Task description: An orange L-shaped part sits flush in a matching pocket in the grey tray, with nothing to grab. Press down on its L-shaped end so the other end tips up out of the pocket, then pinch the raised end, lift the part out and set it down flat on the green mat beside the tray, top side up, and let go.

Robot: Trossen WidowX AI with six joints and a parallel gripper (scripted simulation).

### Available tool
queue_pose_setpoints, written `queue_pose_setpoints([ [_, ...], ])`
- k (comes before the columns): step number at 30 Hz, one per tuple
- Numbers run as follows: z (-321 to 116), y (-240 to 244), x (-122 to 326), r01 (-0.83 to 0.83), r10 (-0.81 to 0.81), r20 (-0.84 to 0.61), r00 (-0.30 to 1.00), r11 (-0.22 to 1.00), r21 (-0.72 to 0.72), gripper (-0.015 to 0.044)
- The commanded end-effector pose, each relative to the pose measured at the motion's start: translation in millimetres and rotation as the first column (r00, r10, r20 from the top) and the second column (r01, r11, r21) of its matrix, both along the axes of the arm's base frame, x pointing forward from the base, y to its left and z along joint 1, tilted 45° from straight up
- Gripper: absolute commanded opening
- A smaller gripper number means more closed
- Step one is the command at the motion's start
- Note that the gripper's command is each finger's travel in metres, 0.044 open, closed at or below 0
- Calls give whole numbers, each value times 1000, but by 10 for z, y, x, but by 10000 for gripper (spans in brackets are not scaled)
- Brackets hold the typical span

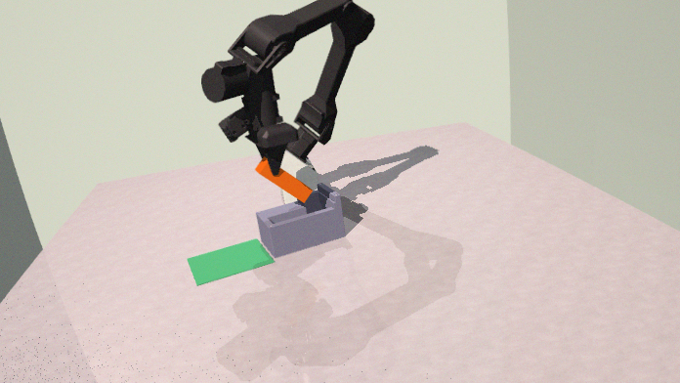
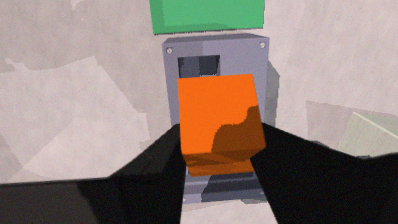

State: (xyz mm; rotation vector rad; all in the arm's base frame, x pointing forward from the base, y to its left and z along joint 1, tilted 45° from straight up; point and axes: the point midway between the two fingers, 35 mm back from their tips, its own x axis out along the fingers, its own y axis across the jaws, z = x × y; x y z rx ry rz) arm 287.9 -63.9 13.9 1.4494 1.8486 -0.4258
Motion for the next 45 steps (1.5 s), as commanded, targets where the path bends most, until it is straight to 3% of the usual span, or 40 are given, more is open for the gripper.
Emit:
queue_pose_setpoints([
  [1, -105, -101, 39, -5, 5, 2, 1000, 1000, -6, 0],
  [30, -888, -912, 333, -5, 5, 7, 1000, 1000, -14, 0],
  [45, -1022, -814, 325, -5, 5, 7, 1000, 1000, -14, 0],
])
